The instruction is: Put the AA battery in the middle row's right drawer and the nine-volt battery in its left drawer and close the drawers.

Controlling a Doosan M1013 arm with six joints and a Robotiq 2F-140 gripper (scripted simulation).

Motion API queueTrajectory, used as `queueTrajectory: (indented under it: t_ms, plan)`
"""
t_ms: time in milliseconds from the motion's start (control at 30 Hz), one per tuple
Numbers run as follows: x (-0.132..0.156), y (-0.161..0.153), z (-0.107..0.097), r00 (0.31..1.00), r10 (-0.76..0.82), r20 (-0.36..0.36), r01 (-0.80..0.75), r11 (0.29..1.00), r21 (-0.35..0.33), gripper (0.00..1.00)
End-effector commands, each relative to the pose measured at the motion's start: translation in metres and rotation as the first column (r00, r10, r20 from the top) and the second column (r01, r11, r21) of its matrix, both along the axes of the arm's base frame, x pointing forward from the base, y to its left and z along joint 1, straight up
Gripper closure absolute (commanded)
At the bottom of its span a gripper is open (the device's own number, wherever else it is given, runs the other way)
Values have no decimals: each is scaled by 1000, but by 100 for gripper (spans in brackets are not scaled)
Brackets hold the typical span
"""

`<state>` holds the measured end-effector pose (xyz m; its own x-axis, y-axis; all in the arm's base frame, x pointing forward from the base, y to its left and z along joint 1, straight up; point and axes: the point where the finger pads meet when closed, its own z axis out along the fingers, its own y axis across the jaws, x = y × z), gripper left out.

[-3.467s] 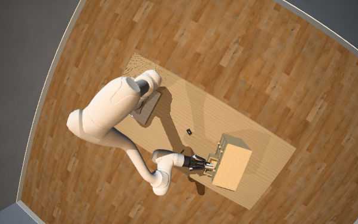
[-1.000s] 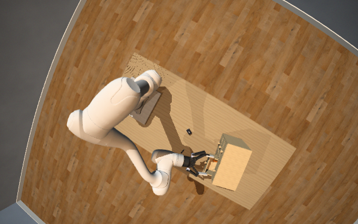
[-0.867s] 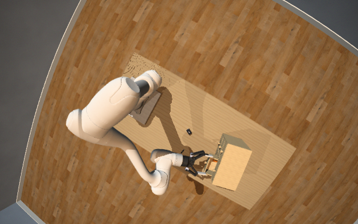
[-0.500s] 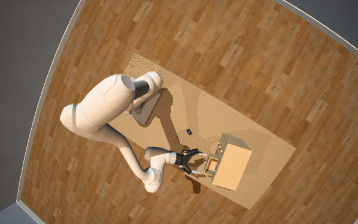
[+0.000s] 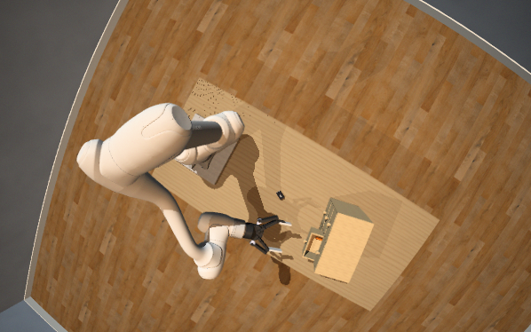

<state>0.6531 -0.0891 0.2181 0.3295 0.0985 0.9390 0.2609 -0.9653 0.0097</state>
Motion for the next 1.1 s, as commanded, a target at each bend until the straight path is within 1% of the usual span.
queueTrajectory:
  t_ms: [0,167,367,800,933,1067]
  plan:
    - [-16,-3,2,1000,3,0,-3,1000,3,0]
    - [-31,-7,3,1000,3,0,-3,1000,3,0]
    - [-39,-10,4,1000,3,0,-3,1000,3,0]
    - [-41,-10,4,1000,3,-3,-3,1000,2,0]
    - [-41,-10,4,1000,3,-17,-3,1000,-1,0]
    - [-41,-10,5,999,2,-47,-2,1000,-10,0]
